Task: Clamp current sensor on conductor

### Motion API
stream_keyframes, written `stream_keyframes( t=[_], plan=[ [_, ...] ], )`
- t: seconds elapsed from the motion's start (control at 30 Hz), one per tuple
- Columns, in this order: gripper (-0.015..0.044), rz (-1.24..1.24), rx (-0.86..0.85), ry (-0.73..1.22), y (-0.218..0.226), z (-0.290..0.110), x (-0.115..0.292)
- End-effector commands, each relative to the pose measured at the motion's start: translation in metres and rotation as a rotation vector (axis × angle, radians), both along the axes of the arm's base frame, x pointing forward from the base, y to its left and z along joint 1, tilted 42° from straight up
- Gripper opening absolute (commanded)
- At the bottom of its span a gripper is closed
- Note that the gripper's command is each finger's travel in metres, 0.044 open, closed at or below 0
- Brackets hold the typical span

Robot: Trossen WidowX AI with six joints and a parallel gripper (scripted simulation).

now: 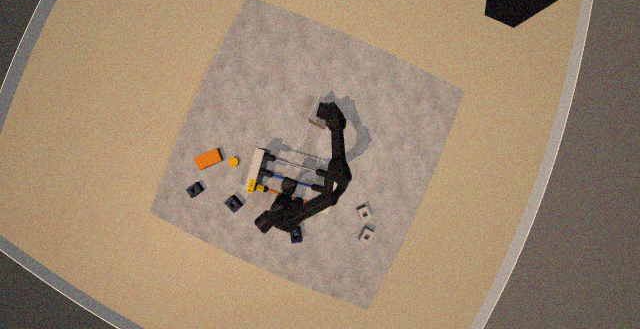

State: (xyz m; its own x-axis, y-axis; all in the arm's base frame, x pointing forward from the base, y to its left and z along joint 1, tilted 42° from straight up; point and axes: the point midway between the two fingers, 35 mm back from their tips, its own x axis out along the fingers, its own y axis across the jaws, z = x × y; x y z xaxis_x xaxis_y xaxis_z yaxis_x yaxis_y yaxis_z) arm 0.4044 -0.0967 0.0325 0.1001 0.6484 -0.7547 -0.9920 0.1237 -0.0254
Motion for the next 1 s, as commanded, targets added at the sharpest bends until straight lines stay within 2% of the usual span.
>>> stream_keyframes(
  t=[0.0, 0.33, 0.57, 0.87, 0.97],
  plan=[
    [0.0259, 0.000, 0.000, 0.000, 0.000, 0.000, 0.000],
    [0.0259, 0.000, 0.000, 0.000, 0.000, 0.000, 0.000],
    [0.0440, 0.000, 0.000, 0.000, 0.000, 0.000, 0.000],
    [0.0440, -0.003, 0.001, -0.006, -0.001, 0.002, -0.001],
    [0.0440, -0.053, 0.004, -0.095, -0.019, 0.027, -0.013]
  ],
)
